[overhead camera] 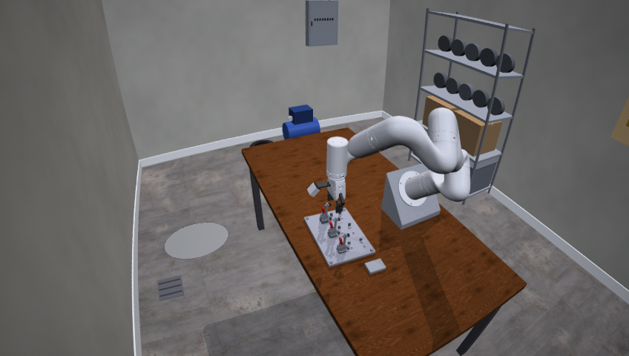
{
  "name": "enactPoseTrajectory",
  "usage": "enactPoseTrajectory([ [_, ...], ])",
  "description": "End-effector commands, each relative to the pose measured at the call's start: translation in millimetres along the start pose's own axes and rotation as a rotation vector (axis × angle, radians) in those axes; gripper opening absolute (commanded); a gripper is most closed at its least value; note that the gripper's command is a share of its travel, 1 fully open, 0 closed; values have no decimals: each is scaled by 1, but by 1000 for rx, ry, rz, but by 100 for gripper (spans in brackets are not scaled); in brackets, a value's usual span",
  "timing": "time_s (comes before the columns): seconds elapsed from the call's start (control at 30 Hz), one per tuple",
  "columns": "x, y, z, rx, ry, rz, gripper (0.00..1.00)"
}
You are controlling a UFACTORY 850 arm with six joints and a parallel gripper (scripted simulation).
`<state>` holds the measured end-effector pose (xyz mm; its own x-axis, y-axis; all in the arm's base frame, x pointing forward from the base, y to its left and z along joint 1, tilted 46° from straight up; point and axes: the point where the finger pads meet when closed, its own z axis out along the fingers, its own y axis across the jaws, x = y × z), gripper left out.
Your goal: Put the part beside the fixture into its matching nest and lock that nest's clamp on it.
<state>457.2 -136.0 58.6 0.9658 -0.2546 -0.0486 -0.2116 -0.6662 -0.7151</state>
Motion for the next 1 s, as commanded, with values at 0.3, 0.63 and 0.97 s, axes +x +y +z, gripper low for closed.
enactPoseTrajectory([
  [0.3, -22, -53, -1, -1, 2, -1, 100],
  [0.63, -55, -128, -1, -1, 2, -1, 100],
  [0.97, -80, -186, -1, -1, 2, -1, 100],
])
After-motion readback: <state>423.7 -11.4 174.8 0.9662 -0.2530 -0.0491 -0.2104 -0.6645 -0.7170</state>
